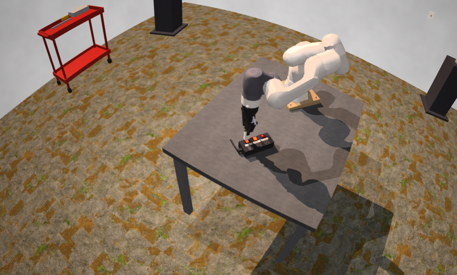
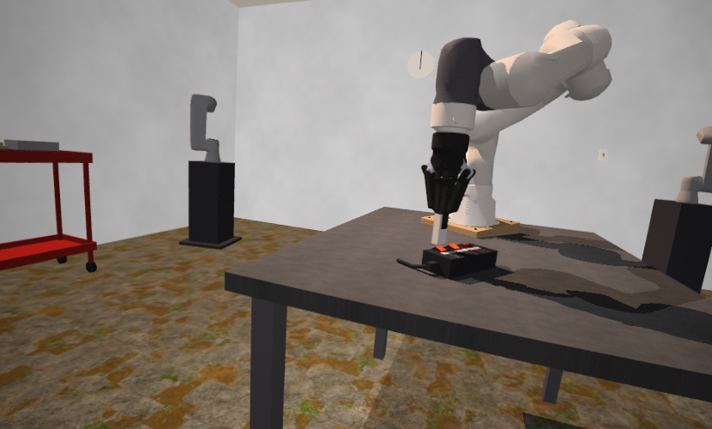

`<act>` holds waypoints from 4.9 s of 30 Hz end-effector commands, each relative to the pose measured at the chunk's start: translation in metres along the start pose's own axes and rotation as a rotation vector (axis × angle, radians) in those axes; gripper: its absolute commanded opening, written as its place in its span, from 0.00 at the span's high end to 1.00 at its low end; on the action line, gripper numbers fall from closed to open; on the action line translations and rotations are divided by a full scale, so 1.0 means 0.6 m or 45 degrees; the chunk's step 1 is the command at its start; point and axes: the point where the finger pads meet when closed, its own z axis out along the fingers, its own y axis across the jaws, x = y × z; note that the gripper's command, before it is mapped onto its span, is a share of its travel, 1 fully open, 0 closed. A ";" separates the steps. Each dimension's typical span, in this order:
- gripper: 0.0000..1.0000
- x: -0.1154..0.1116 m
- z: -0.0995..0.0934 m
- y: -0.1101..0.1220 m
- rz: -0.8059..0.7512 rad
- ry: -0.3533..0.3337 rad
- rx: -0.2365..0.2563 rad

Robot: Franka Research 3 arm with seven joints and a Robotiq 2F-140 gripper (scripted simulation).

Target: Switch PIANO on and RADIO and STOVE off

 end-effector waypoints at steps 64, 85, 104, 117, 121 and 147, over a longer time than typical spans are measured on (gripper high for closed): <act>1.00 0.000 -0.033 -0.001 0.001 0.000 -0.003; 1.00 0.000 -0.048 -0.001 0.001 0.000 -0.003; 0.00 0.000 -0.081 -0.001 0.001 0.000 -0.003; 0.00 0.000 -0.179 -0.002 0.001 0.000 -0.003; 0.00 0.000 -0.185 -0.002 0.001 0.000 -0.003; 0.00 0.000 -0.188 -0.002 0.001 0.000 -0.003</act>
